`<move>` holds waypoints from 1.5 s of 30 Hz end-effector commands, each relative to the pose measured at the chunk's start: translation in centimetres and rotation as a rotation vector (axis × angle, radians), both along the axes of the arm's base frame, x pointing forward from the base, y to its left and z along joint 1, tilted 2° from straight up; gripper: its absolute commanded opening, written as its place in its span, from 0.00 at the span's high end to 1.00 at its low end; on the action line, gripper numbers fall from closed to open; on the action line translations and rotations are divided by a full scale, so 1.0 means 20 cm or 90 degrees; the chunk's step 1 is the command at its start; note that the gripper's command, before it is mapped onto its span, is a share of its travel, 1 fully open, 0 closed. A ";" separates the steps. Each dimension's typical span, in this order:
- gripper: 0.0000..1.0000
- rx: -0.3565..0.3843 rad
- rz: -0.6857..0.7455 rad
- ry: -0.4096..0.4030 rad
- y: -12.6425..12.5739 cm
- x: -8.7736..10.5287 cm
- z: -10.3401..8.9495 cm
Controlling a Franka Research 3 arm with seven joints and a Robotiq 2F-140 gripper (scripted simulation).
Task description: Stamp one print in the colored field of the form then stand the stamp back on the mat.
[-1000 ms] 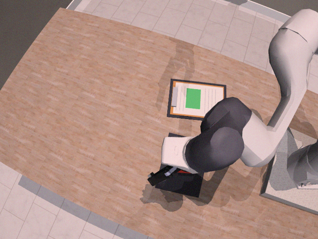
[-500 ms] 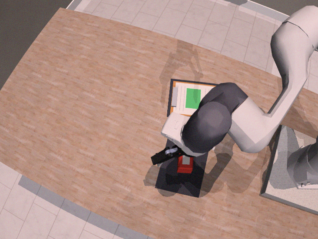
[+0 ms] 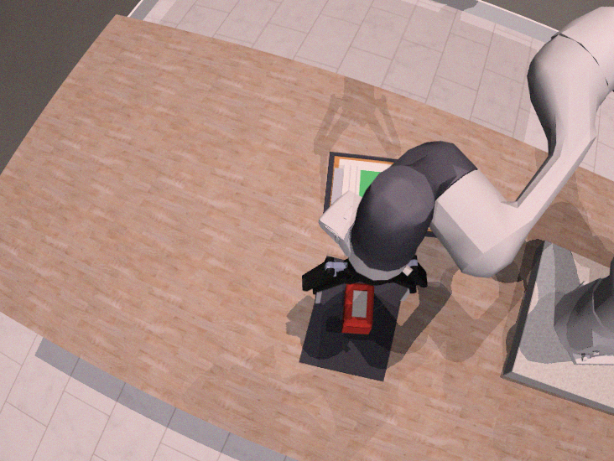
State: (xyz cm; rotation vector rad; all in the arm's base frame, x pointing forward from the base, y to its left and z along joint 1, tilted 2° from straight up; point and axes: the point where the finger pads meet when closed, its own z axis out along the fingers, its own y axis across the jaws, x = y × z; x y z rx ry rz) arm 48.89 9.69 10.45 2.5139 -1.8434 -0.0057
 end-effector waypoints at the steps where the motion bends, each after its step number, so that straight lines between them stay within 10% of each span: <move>1: 0.00 0.005 -0.069 0.010 -0.01 -0.02 -0.01; 34: 0.00 0.005 -0.072 0.011 -0.01 -0.03 -0.01; 45: 0.00 0.006 -0.072 0.011 -0.01 -0.02 0.24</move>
